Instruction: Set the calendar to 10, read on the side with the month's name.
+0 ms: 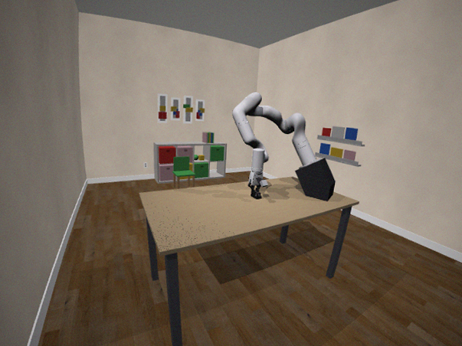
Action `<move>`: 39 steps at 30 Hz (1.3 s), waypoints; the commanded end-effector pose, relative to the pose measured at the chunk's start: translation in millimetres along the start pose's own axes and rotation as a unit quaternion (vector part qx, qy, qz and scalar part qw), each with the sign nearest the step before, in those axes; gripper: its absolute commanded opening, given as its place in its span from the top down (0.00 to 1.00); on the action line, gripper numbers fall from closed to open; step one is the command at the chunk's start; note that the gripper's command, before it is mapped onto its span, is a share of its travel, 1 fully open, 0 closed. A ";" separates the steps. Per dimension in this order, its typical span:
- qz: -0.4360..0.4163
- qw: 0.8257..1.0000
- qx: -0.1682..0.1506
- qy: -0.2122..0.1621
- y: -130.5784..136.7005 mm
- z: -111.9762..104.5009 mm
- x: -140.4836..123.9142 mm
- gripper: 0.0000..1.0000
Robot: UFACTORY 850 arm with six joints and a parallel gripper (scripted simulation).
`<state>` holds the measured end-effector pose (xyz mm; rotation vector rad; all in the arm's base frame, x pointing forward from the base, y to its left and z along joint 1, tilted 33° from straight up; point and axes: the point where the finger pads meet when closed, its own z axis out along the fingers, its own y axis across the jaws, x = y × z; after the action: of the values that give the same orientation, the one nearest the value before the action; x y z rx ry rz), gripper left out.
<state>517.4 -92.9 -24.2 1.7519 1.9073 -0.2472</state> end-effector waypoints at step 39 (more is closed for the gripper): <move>0.000 1.000 0.000 0.000 0.5 -38.5 0.0 0.51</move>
<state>510.9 -79.8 -1.6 1.7514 1.9069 -0.2447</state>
